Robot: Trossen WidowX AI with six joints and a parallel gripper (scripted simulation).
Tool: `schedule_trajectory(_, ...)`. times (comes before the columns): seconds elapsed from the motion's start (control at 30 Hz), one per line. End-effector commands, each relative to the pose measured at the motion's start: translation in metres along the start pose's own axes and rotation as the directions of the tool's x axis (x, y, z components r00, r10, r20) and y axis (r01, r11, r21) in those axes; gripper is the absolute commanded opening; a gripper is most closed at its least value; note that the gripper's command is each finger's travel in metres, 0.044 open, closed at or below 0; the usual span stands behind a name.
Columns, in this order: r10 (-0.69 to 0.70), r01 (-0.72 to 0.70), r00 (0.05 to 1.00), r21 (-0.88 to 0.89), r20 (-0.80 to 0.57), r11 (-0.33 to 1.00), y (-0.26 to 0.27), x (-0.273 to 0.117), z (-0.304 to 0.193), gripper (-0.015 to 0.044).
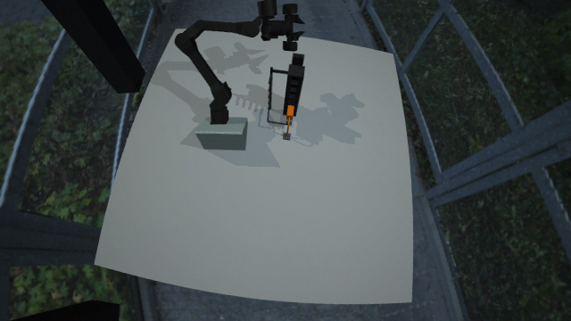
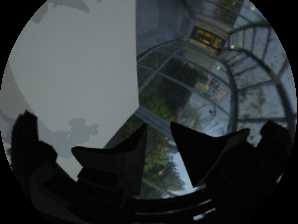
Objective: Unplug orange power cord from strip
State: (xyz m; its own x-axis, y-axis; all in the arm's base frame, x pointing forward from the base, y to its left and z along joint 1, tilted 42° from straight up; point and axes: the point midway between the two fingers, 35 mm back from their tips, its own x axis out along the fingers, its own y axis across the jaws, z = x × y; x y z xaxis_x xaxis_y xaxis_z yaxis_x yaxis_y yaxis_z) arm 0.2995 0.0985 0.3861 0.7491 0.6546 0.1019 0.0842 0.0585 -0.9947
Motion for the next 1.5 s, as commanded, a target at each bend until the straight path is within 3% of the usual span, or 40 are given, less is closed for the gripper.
schedule_trajectory(0.0,0.053,-0.033,0.995,0.219,-0.086,0.975,0.006,-0.001,-0.027,0.016)
schedule_trajectory(0.27,0.179,0.024,0.951,0.641,-0.25,0.767,0.024,-0.013,-0.082,0.016)
schedule_trajectory(0.47,0.291,0.21,0.881,0.86,-0.372,0.464,0.042,-0.032,-0.126,0.016)
schedule_trajectory(0.63,0.386,0.423,0.803,0.89,-0.455,0.169,0.057,-0.055,-0.159,0.016)
schedule_trajectory(0.87,0.512,0.682,0.686,0.703,-0.518,-0.202,0.083,-0.092,-0.199,0.016)
schedule_trajectory(1.0,0.534,0.727,0.652,0.644,-0.539,-0.238,0.092,-0.096,-0.225,0.016)
schedule_trajectory(1.2,0.701,0.796,0.592,0.422,-0.397,-0.433,0.155,-0.107,-0.222,0.016)
schedule_trajectory(1.3,0.799,0.84,0.543,0.191,-0.259,-0.508,0.199,-0.118,-0.212,0.016)
schedule_trajectory(1.47,0.888,0.859,0.458,-0.277,0.035,-0.431,0.264,-0.14,-0.18,0.016)
